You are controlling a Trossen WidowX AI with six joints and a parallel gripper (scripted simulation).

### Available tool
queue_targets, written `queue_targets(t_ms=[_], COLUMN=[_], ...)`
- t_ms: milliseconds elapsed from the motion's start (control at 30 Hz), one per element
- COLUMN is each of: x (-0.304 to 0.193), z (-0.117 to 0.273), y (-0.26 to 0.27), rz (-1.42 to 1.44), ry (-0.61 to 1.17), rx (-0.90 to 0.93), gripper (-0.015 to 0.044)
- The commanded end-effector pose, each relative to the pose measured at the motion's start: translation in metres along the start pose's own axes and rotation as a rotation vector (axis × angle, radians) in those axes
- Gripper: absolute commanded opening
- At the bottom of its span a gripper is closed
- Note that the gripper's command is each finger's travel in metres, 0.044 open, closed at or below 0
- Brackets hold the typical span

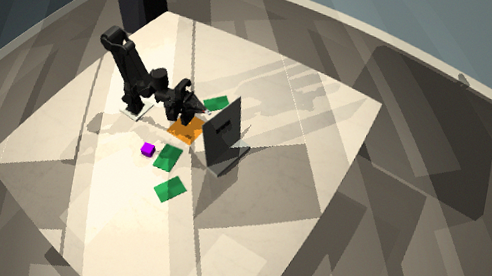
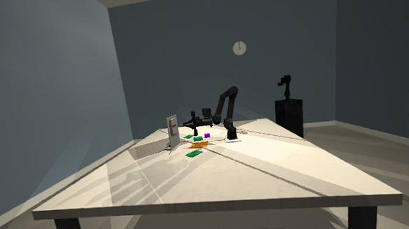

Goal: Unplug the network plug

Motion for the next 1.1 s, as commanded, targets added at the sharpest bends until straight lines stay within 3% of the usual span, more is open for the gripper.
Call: queue_targets(t_ms=[0,1067], x=[0.001,0.006], z=[0.000,0.021], y=[0.008,0.051], rz=[0.000,0.000], ry=[-0.001,-0.003], rx=[0.006,0.002], gripper=[0.0000,0.0000])
Point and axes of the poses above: the point midway between the two fingers, 35 mm back from their tips, its own z axis back along the fingers, its own y axis across the jaws, x = y × z, the point moved 8 cm from there along z, back along the fingers, and after that the axes turned 7 degrees about z, right-handed, at the moved point
